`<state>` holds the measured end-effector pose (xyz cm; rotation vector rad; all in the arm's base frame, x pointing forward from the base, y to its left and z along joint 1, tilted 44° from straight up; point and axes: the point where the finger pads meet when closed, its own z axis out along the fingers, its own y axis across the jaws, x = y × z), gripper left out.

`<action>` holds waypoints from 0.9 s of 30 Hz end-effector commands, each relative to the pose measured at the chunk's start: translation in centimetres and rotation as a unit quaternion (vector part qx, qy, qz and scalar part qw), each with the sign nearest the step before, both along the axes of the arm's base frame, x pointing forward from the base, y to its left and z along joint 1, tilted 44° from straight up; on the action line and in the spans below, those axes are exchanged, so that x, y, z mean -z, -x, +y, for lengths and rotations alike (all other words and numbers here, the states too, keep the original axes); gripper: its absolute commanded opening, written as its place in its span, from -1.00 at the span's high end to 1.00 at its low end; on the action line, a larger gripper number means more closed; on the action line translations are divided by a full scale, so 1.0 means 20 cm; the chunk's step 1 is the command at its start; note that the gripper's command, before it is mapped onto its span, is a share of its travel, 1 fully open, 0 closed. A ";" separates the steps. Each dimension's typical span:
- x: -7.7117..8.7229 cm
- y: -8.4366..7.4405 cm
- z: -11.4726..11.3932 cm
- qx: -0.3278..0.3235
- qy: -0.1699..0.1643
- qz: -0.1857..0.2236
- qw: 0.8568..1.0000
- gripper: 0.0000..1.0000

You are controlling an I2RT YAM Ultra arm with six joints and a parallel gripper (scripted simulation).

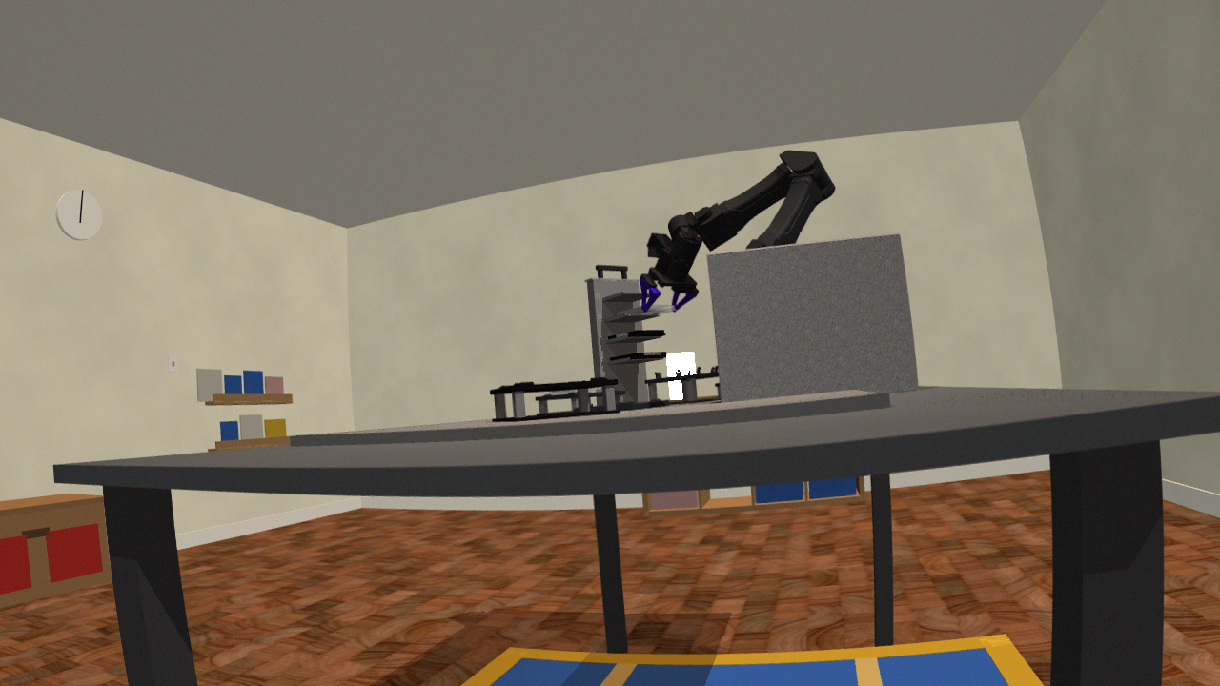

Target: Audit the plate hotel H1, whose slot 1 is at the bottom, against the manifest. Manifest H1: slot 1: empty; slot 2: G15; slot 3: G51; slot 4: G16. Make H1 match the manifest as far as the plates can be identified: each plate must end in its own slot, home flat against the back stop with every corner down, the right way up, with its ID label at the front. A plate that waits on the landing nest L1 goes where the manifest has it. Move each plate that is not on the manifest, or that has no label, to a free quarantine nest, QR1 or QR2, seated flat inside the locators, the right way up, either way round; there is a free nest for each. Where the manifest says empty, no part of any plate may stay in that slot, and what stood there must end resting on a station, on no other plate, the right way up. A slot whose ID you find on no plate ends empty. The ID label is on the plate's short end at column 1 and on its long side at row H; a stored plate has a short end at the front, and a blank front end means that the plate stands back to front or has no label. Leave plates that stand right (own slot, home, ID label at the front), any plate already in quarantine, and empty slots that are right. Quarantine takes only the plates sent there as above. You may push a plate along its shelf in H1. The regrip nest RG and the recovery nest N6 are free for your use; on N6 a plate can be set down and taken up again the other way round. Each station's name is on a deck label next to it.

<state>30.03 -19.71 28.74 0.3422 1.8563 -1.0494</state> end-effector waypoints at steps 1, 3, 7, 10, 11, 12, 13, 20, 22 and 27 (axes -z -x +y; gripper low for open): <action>-0.01 0.01 0.02 -0.003 0.001 -0.005 1.000 -0.72; -0.01 0.02 0.02 -0.003 0.001 -0.004 1.000 -0.72; 0.01 0.04 0.03 -0.003 0.001 -0.004 1.000 -0.72; 0.01 0.05 0.04 -0.003 0.001 -0.004 1.000 -0.72; 0.01 0.05 0.04 -0.003 0.001 -0.004 1.000 -0.72; 0.02 0.06 0.04 -0.003 0.001 -0.004 1.000 -0.72; 0.02 0.06 0.04 -0.003 0.001 -0.004 1.000 -0.72; 0.04 0.10 0.06 -0.003 0.001 -0.004 1.000 -0.72; 0.05 0.11 0.07 -0.003 0.001 -0.004 1.000 -0.72; 0.06 0.13 0.08 -0.003 0.001 -0.004 1.000 -0.72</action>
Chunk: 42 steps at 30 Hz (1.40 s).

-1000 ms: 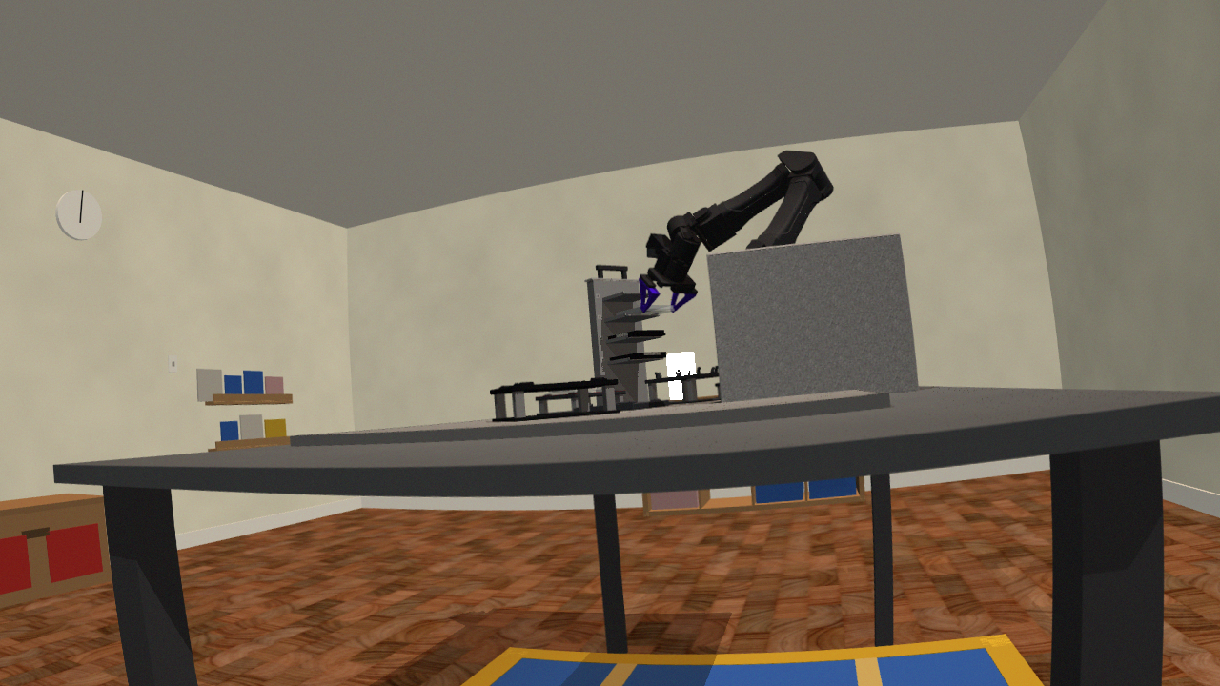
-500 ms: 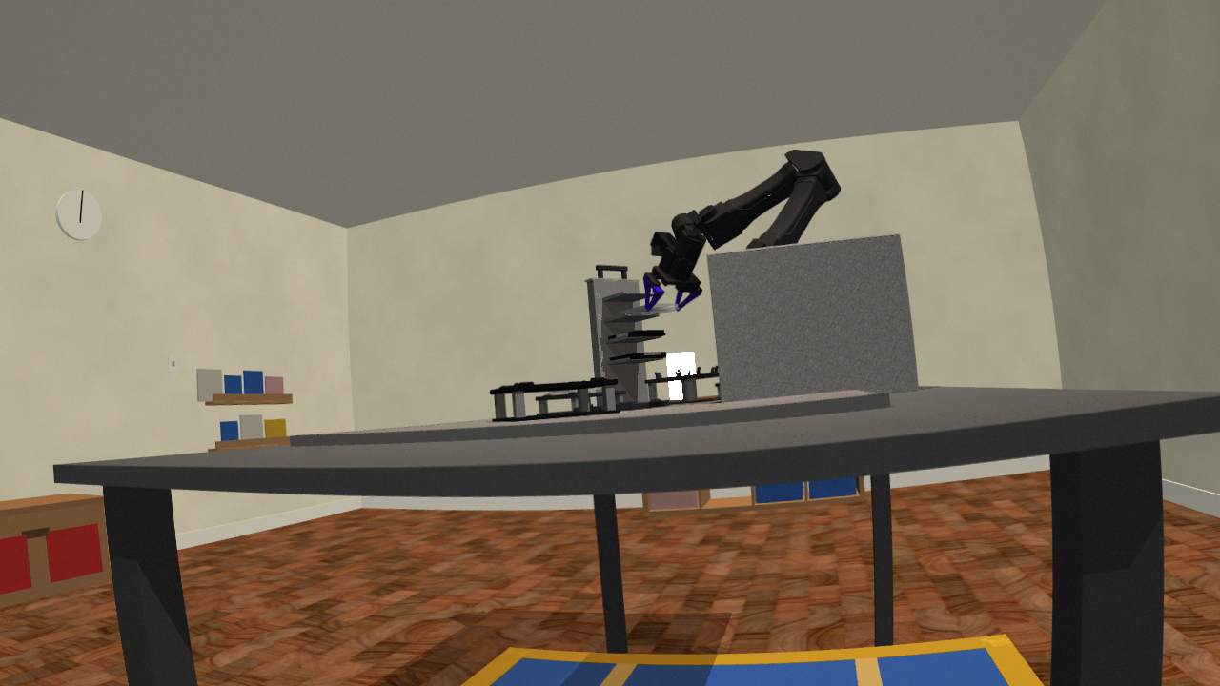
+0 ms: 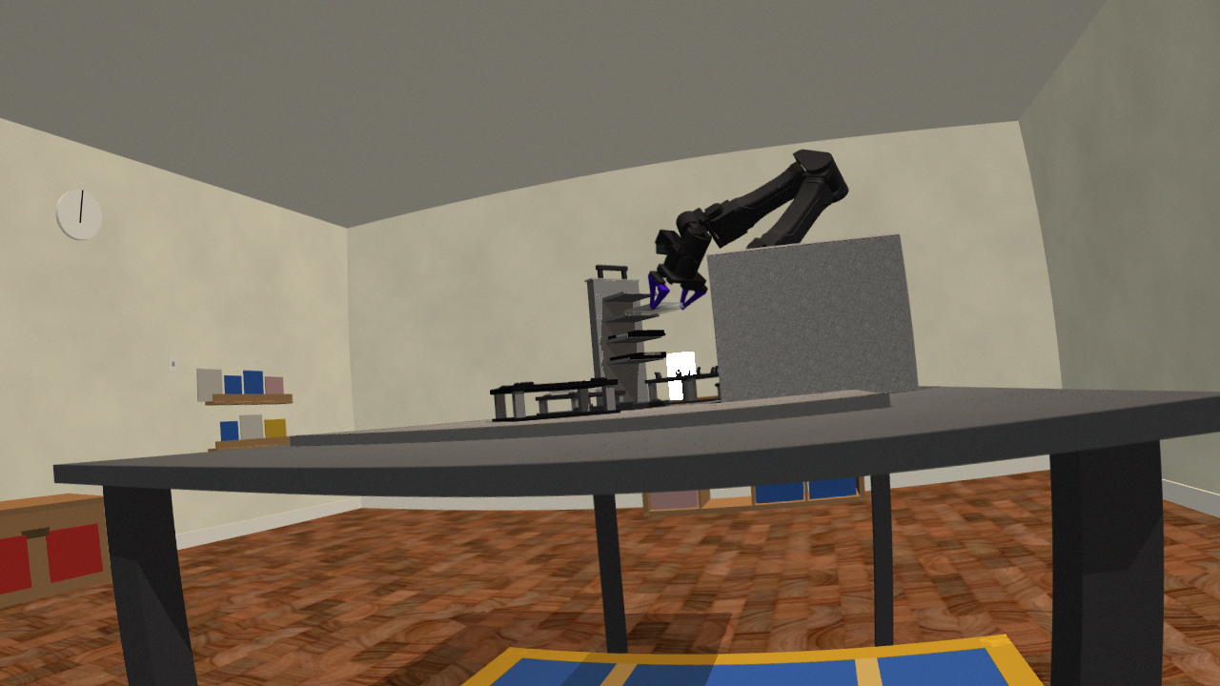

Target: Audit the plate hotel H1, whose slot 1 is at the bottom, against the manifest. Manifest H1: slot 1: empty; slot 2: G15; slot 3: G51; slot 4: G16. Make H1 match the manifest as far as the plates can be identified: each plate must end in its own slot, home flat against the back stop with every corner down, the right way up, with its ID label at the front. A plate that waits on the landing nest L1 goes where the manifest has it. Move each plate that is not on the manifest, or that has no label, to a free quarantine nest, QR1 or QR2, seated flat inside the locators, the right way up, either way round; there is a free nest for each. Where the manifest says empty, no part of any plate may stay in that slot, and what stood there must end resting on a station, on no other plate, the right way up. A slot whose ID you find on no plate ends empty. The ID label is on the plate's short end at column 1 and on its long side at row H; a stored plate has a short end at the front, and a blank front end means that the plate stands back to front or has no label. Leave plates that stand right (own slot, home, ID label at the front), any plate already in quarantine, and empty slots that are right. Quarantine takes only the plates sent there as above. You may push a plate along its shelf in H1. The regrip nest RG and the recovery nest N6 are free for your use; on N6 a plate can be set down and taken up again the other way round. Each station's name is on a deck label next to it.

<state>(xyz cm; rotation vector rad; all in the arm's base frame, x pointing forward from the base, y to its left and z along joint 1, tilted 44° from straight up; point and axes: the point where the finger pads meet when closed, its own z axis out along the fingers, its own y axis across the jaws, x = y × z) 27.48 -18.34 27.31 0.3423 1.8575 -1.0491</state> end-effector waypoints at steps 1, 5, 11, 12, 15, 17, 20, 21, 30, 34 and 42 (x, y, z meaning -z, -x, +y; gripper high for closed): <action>-0.01 0.00 0.01 -0.003 0.001 -0.005 1.000 -0.72; 0.00 0.03 0.02 -0.003 0.001 -0.005 1.000 -0.72; 0.02 0.06 0.04 -0.003 0.001 -0.005 1.000 -0.72; 0.02 0.06 0.04 -0.003 0.001 -0.004 1.000 -0.72; 0.03 0.08 0.05 -0.003 0.001 -0.004 1.000 -0.72; 0.03 0.08 0.05 -0.003 0.001 -0.004 1.000 -0.72; 0.04 0.09 0.06 -0.003 0.001 -0.004 1.000 -0.72; 0.04 0.10 0.06 -0.003 0.001 -0.004 1.000 -0.72; 0.07 0.15 0.09 -0.003 0.001 -0.004 1.000 -0.72; 0.07 0.16 0.09 -0.003 0.001 -0.004 1.000 -0.72; 0.10 0.20 0.11 -0.003 0.000 -0.004 1.000 -0.72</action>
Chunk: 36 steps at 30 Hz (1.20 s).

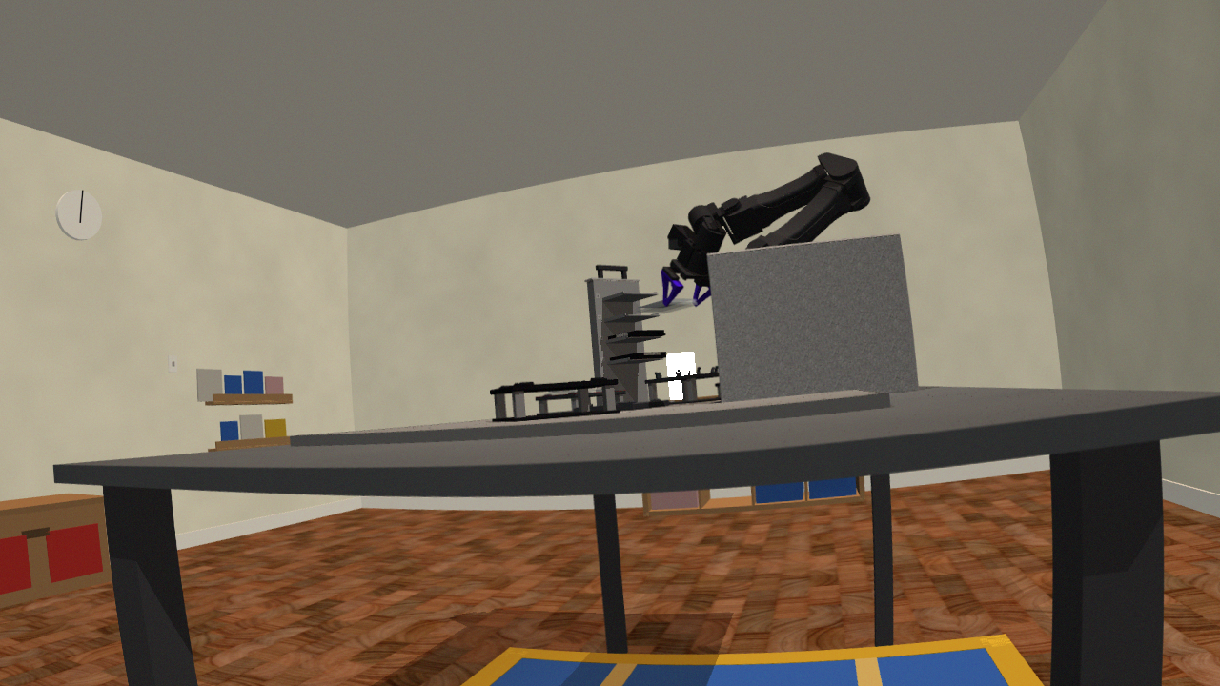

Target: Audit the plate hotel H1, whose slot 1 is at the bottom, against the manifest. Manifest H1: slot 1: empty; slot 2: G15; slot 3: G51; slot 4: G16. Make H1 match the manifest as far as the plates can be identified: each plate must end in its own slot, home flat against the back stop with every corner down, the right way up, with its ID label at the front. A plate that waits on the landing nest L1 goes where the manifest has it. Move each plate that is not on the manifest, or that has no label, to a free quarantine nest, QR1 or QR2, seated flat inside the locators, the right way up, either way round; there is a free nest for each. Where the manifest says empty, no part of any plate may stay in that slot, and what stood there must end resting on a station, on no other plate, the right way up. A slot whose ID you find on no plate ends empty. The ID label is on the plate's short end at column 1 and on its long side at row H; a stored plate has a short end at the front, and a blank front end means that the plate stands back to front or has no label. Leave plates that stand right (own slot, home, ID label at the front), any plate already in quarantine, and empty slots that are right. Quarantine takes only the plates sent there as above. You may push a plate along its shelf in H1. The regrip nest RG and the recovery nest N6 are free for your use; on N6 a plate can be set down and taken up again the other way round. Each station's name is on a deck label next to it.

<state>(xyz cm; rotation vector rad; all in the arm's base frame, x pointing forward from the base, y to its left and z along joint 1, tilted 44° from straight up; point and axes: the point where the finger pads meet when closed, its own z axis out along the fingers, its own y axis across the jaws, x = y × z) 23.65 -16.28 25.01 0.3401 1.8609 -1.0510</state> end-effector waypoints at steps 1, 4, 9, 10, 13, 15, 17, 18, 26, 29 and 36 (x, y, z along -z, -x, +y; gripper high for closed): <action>-0.01 0.01 0.01 -0.003 0.000 -0.006 1.000 -0.72; 0.00 0.03 0.02 -0.003 0.000 -0.006 1.000 -0.72; 0.01 0.04 0.02 -0.003 0.000 -0.006 1.000 -0.72; 0.02 0.05 0.02 -0.003 0.000 -0.006 1.000 -0.72; 0.03 0.06 0.03 -0.003 0.000 -0.006 1.000 -0.72; 0.04 0.07 0.03 -0.003 0.000 -0.006 1.000 -0.72; 0.05 0.08 0.03 -0.003 0.000 -0.006 1.000 -0.72; 0.05 0.09 0.03 -0.003 0.000 -0.006 1.000 -0.72; 0.08 0.12 0.04 -0.003 0.000 -0.006 1.000 -0.72; 0.09 0.13 0.05 -0.003 0.000 -0.006 1.000 -0.72; 0.12 0.17 0.06 -0.002 0.000 -0.006 1.000 -0.72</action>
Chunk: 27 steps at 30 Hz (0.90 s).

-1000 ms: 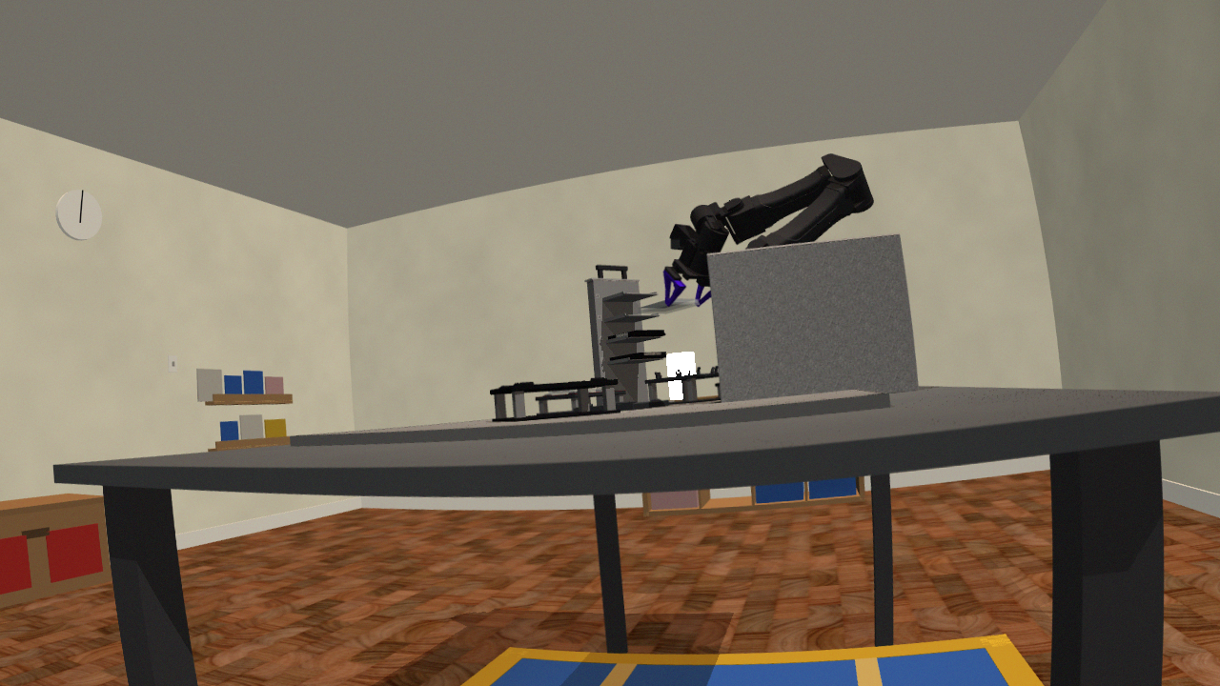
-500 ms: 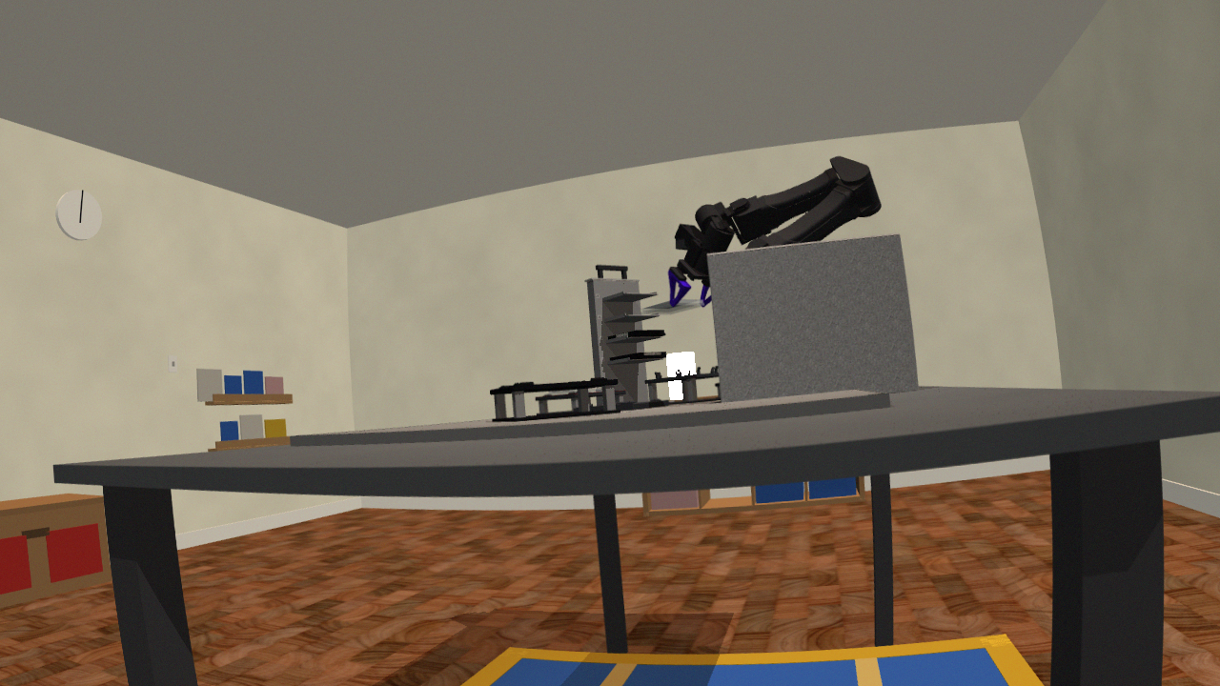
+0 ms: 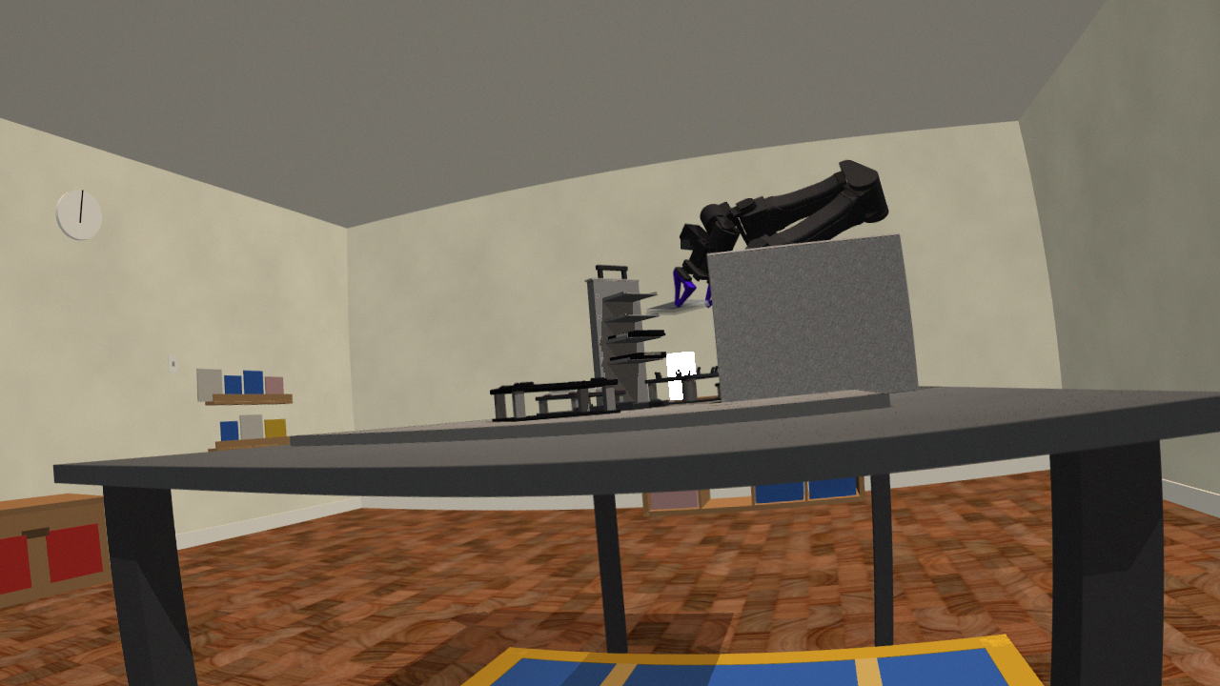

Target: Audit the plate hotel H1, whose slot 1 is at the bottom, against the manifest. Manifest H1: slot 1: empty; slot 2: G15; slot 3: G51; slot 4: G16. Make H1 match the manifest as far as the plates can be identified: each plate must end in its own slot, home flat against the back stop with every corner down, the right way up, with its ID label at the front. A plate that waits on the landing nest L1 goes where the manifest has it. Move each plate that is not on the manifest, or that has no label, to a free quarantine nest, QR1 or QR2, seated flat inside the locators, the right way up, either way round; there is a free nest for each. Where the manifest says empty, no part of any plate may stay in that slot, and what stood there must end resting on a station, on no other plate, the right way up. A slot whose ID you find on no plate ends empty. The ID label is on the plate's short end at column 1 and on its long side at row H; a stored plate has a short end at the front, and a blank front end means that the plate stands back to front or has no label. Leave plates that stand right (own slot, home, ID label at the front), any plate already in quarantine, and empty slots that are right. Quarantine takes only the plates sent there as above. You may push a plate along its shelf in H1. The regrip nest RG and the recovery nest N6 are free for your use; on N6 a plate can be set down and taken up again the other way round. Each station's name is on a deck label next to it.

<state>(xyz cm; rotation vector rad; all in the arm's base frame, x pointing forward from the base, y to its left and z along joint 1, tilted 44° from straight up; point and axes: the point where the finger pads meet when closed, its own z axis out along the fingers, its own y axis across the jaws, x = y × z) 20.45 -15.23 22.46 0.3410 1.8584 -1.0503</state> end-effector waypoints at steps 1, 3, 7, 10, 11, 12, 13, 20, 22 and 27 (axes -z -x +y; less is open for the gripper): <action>0.00 0.01 0.01 -0.002 0.000 -0.004 1.000 -0.72; 0.00 0.02 0.01 -0.002 0.000 -0.004 1.000 -0.72; 0.01 0.03 0.01 -0.002 0.000 -0.004 1.000 -0.72; 0.01 0.03 0.01 -0.002 0.000 -0.004 1.000 -0.72; 0.02 0.03 0.01 -0.002 0.000 -0.004 1.000 -0.72; 0.02 0.03 0.00 -0.002 0.000 -0.004 1.000 -0.72; 0.02 0.03 0.00 -0.002 0.000 -0.004 1.000 -0.72; 0.03 0.03 -0.01 -0.002 0.000 -0.005 1.000 -0.72; 0.04 0.03 -0.01 -0.002 0.000 -0.005 1.000 -0.72; 0.04 0.03 -0.02 -0.002 0.000 -0.005 1.000 -0.72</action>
